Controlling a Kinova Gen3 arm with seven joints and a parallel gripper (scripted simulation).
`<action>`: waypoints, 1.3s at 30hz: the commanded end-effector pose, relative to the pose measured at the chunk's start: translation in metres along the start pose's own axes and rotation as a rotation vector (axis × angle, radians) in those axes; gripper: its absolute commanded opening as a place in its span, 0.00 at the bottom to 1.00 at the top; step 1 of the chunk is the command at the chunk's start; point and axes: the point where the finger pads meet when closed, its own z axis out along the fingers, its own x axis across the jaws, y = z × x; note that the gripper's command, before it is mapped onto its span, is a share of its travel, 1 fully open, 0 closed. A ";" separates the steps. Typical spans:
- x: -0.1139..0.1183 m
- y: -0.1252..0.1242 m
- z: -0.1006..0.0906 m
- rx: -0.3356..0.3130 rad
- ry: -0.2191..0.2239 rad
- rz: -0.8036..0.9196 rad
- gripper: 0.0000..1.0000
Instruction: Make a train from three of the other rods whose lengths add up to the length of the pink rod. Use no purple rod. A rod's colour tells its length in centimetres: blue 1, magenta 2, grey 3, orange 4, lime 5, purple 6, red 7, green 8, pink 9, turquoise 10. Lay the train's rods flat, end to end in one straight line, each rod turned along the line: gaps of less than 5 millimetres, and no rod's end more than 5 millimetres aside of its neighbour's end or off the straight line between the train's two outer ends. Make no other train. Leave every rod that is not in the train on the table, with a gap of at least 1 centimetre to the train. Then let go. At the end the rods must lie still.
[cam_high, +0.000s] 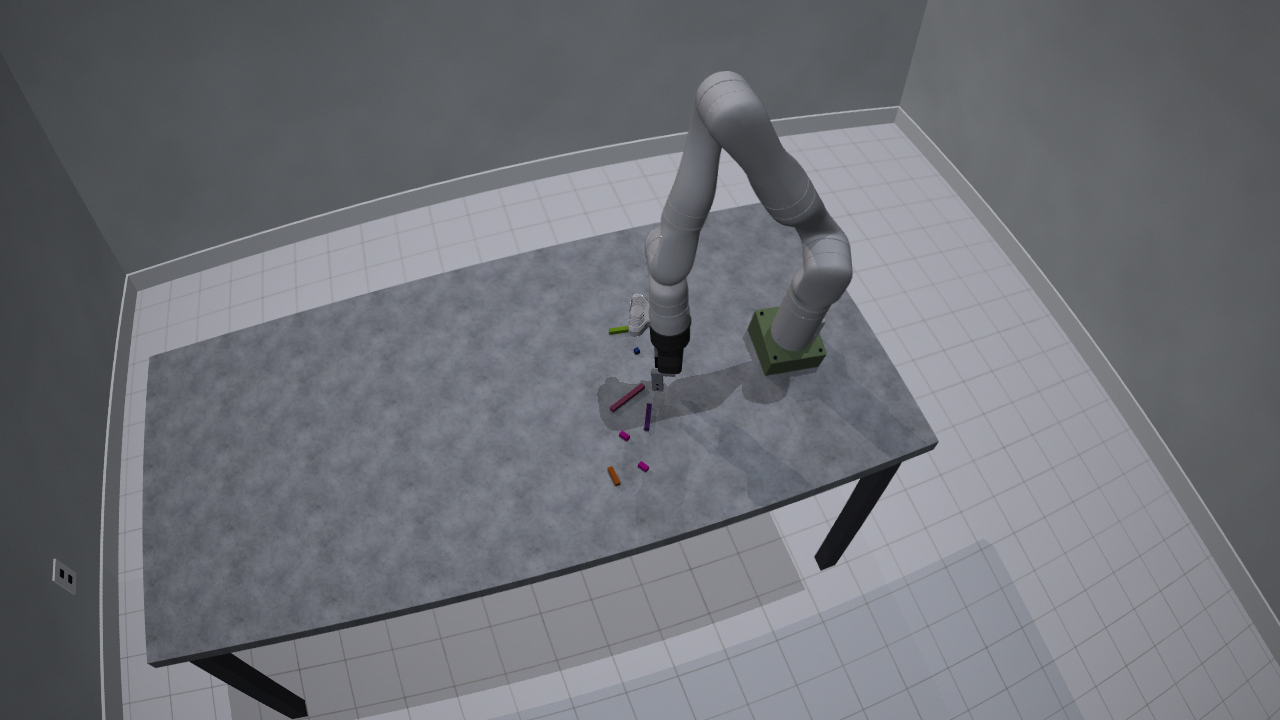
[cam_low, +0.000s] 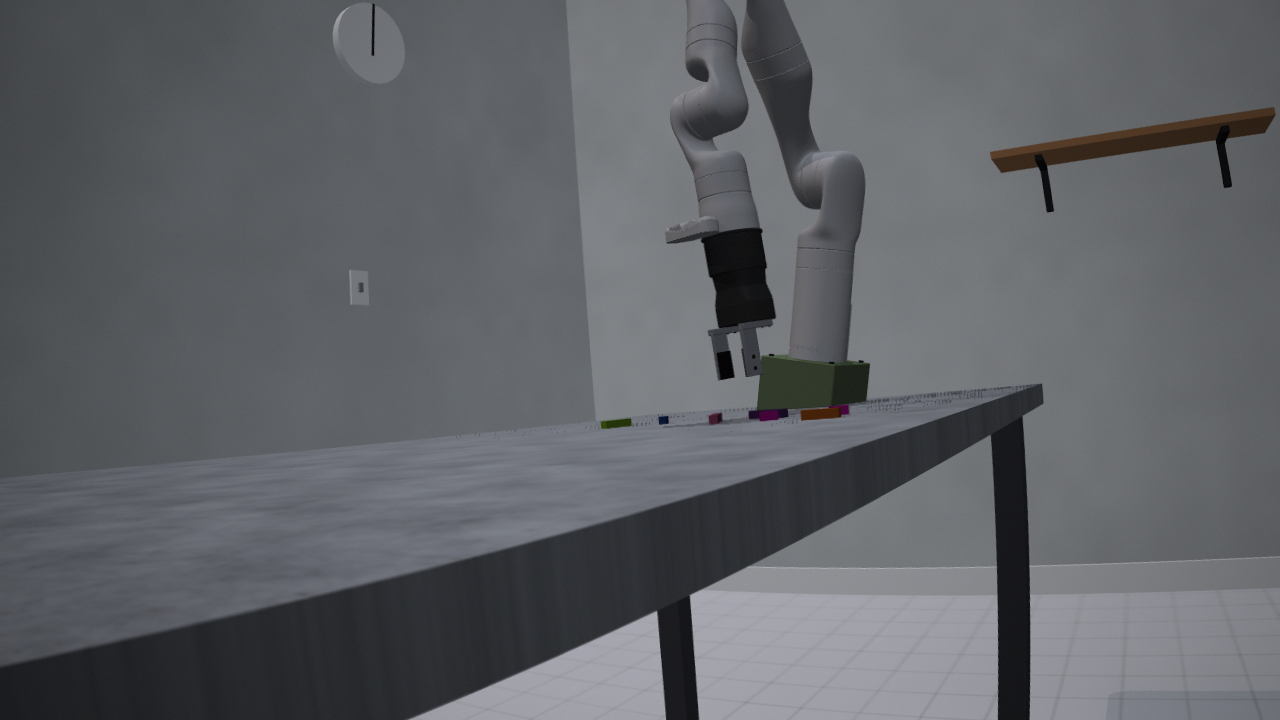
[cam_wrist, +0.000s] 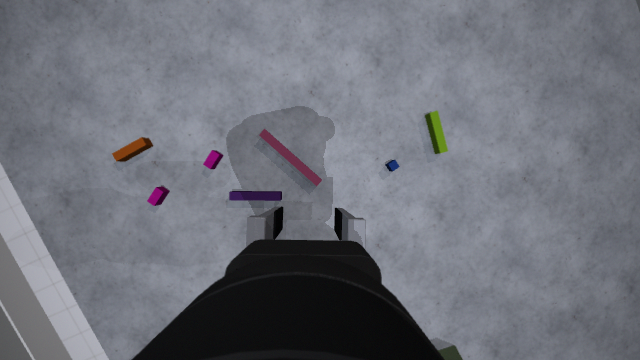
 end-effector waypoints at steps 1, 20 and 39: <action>-0.004 -0.001 0.001 -0.017 -0.009 -0.159 1.00; -0.036 -0.008 -0.001 -0.011 0.006 -1.134 1.00; -0.051 -0.027 -0.009 0.037 0.074 -1.850 1.00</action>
